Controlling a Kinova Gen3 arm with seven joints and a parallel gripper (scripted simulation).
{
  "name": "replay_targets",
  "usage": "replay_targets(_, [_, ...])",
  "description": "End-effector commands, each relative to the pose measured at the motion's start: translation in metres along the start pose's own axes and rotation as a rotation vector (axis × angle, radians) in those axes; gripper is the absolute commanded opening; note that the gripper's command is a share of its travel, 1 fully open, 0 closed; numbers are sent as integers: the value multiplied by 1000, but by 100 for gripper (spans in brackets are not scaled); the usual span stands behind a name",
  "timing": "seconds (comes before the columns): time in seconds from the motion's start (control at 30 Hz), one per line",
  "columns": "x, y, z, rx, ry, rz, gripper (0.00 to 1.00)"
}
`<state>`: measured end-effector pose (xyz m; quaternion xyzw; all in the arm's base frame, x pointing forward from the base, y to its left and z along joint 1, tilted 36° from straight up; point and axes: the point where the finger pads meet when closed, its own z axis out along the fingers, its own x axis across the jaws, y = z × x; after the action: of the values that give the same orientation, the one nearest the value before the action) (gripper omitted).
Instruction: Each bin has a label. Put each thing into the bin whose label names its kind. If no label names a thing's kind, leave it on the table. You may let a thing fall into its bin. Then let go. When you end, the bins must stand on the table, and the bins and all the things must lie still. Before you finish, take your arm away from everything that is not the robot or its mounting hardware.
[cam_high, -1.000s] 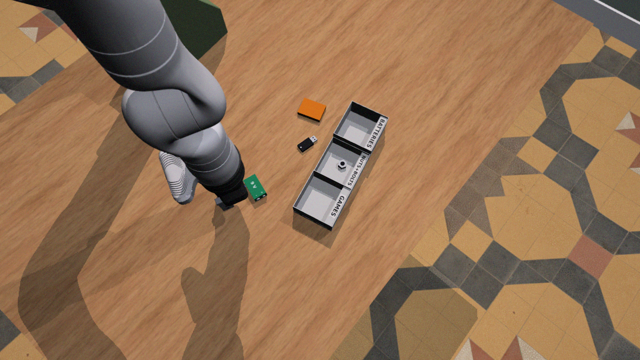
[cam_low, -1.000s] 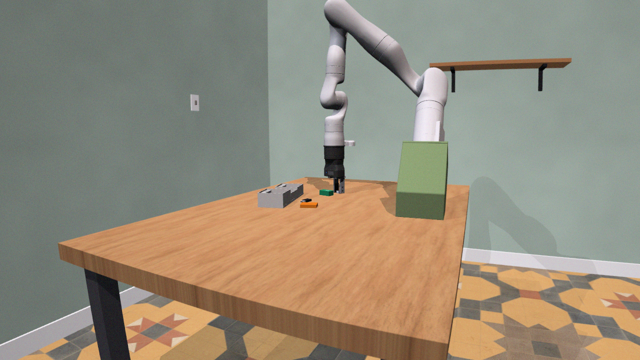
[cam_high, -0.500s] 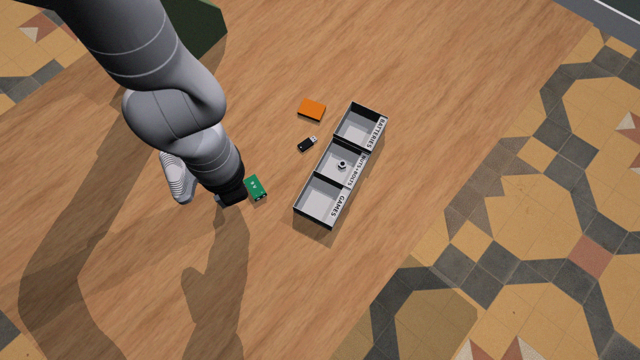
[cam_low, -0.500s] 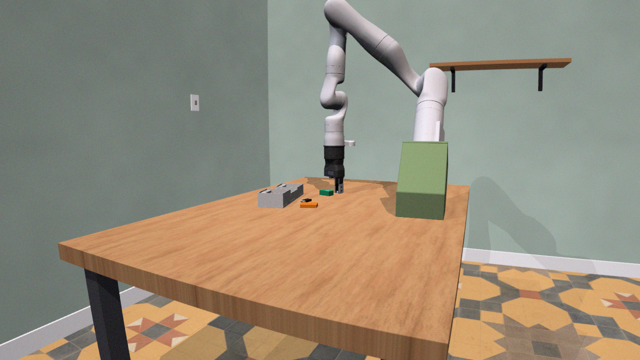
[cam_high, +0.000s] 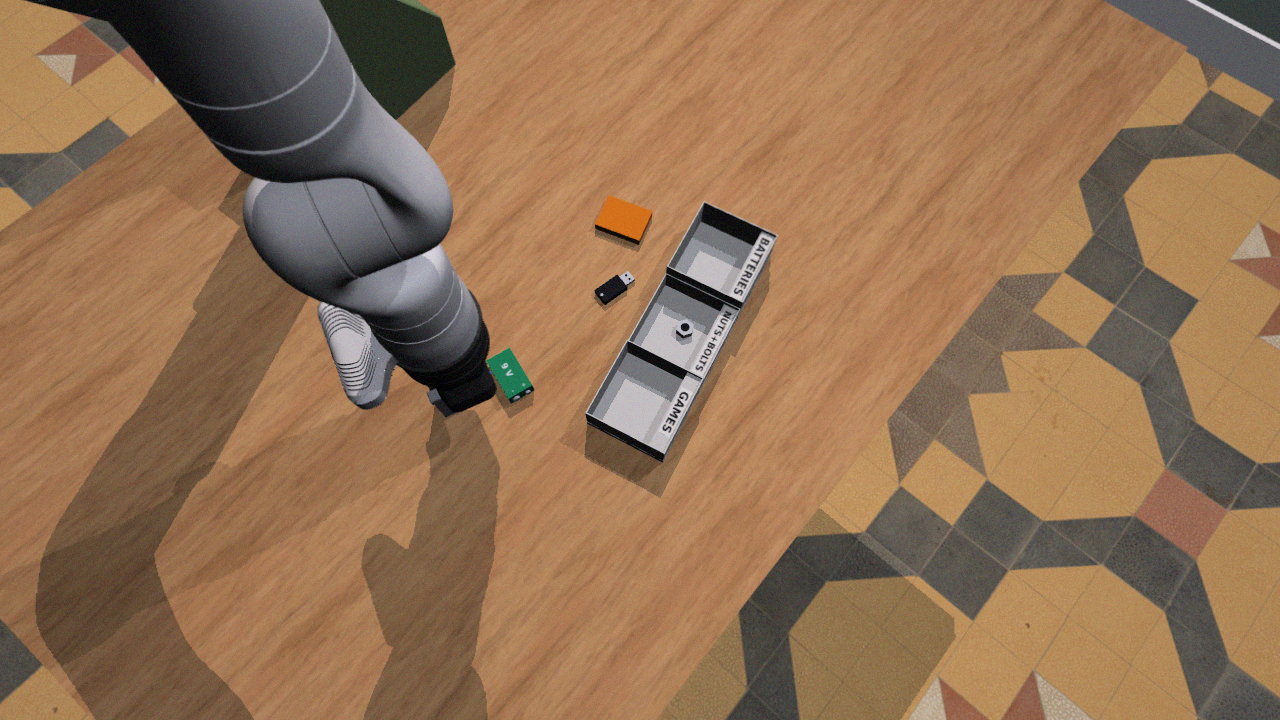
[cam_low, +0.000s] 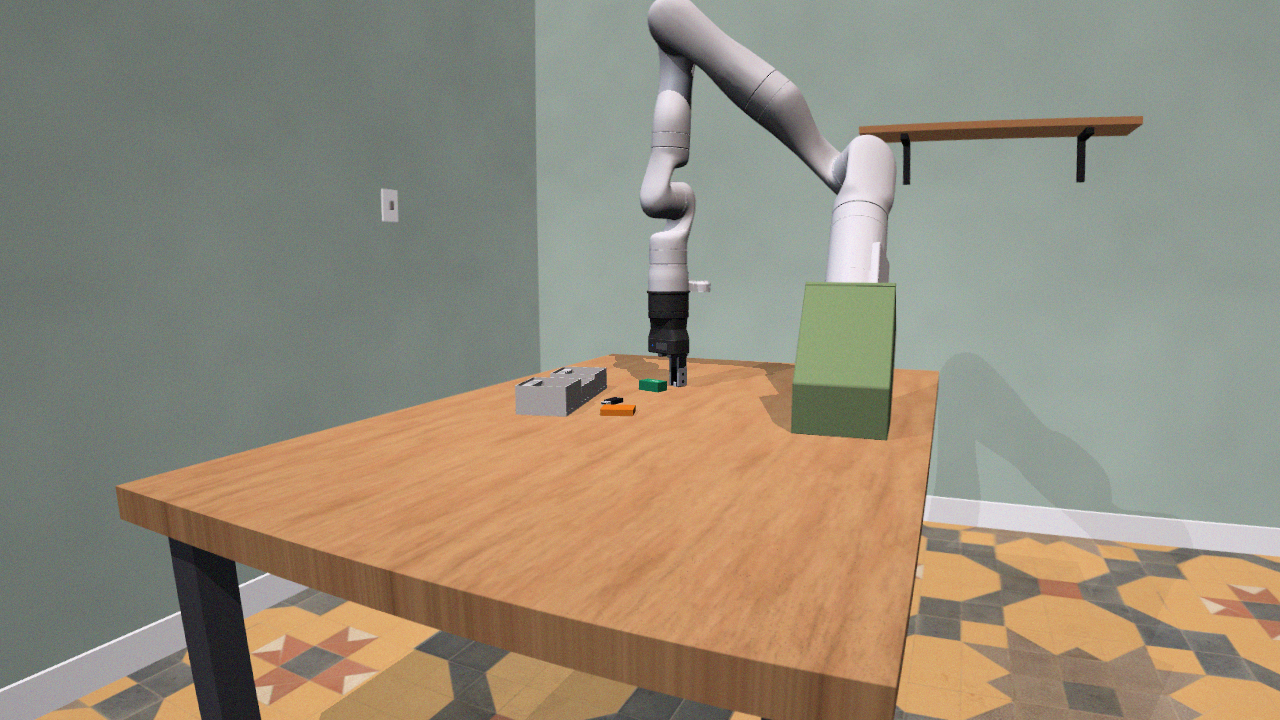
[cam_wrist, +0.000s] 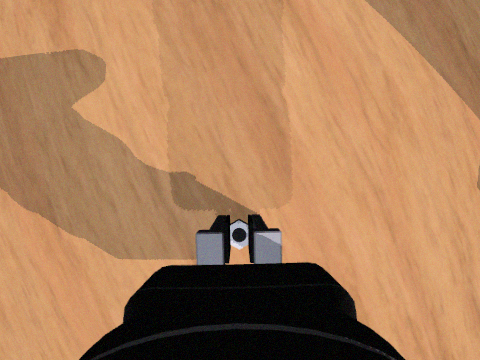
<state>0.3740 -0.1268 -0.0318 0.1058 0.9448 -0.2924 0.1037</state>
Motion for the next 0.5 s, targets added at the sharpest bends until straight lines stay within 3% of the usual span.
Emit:
replay_targets(0.0, [0, 0, -4, -1, -1, 0, 34])
replay_targets(0.47, [0, 0, -44, -1, -1, 0, 34])
